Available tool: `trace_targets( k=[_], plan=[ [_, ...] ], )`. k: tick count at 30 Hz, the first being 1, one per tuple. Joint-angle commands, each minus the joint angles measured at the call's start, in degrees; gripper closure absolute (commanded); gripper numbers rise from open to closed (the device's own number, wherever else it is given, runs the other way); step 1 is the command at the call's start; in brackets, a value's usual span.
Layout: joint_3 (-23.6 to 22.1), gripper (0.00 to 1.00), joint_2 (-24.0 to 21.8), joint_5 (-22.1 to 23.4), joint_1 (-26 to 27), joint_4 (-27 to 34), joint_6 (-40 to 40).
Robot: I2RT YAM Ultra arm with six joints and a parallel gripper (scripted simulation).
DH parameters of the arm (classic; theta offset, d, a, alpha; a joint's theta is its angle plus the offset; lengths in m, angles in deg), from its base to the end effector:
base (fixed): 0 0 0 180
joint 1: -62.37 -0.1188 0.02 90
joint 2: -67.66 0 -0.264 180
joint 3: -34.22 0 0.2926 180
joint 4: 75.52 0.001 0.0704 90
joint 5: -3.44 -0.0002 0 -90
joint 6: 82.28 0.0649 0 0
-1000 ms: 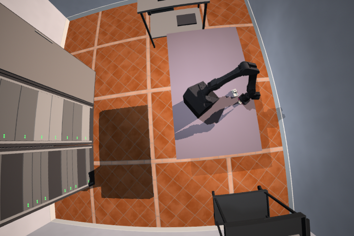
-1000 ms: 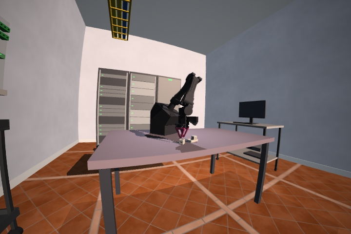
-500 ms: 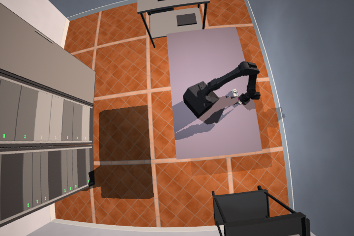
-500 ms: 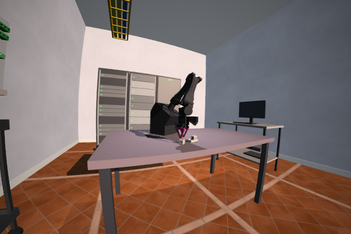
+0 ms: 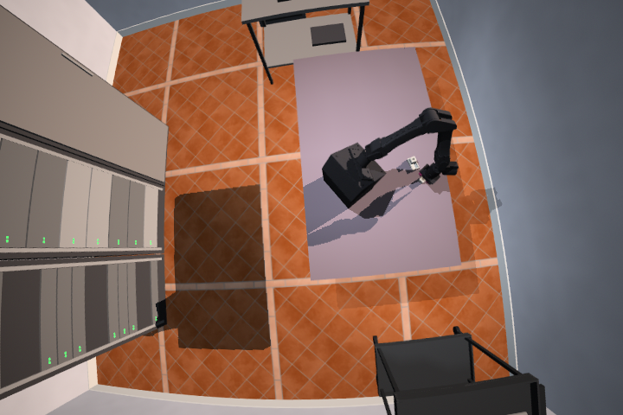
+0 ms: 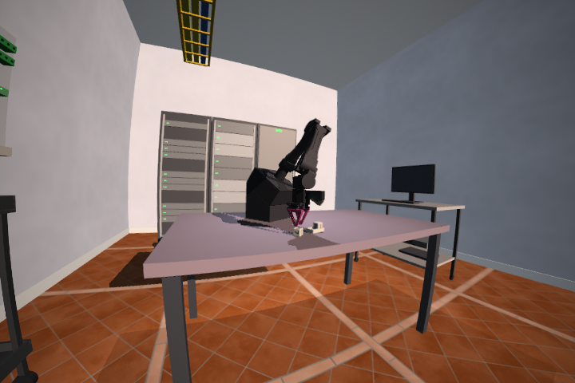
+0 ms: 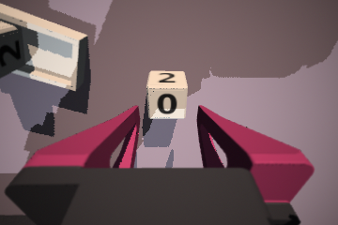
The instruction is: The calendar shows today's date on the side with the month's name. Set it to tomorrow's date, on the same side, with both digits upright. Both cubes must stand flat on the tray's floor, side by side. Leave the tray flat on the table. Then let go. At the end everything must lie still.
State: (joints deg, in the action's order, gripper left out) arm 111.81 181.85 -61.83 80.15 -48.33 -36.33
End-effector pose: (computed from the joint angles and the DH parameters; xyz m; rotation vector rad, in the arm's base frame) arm 0.4086 -0.1015 0.0690 -0.7004 2.4335 0.1732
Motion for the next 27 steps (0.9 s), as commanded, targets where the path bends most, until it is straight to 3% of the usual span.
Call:
trace_targets(
  k=[1,15,27],
  plan=[
    [-0.5,0.53,1.3,0.5,1.0,-0.3,-0.3],
    [0.0,0.53,1.6,0.4,0.7,-1.1,0.0],
    [2.0,0.53,4.8,-0.7,-1.2,-4.1,1.5]
  ],
)
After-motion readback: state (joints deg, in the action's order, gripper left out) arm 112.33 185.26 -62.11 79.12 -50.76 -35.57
